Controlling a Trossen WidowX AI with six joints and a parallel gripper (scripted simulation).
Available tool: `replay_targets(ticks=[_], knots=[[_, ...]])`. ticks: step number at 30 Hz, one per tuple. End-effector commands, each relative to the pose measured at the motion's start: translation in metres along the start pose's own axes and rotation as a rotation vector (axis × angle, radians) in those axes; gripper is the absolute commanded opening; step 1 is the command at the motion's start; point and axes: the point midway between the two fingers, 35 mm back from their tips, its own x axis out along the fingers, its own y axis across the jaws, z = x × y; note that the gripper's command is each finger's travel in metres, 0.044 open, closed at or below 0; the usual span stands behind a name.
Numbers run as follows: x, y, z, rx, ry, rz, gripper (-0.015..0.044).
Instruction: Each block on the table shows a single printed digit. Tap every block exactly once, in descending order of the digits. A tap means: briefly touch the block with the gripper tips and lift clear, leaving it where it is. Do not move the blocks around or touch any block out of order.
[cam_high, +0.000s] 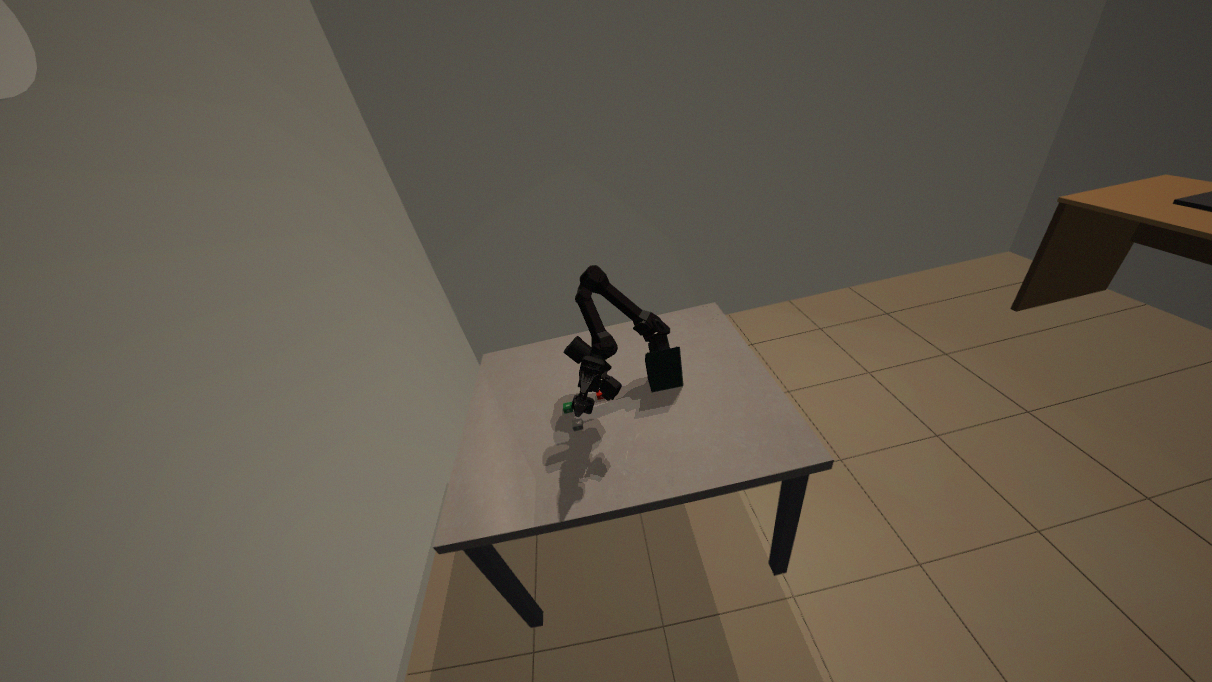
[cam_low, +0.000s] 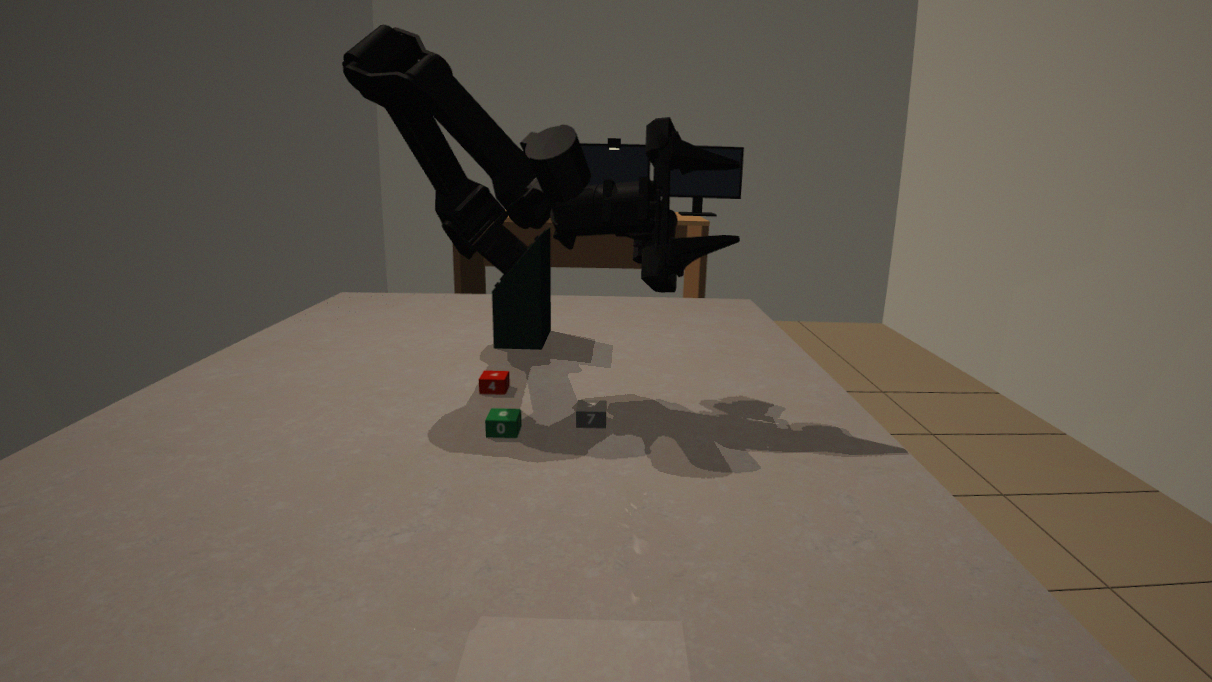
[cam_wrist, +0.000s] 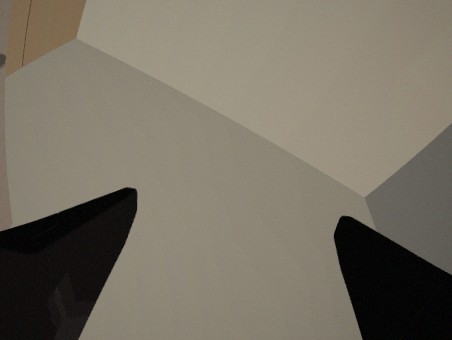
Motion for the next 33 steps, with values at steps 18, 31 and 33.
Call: replay_targets(ticks=[18, 31, 33], knots=[[-0.06, 0.077, 0.012, 1.628, 0.364, 0.834, 0.04], [-0.127, 0.085, 0.01, 2.035, 0.956, 1.093, 0.04], [-0.138, 0.084, 0.008, 2.076, 1.067, 1.11, 0.04]])
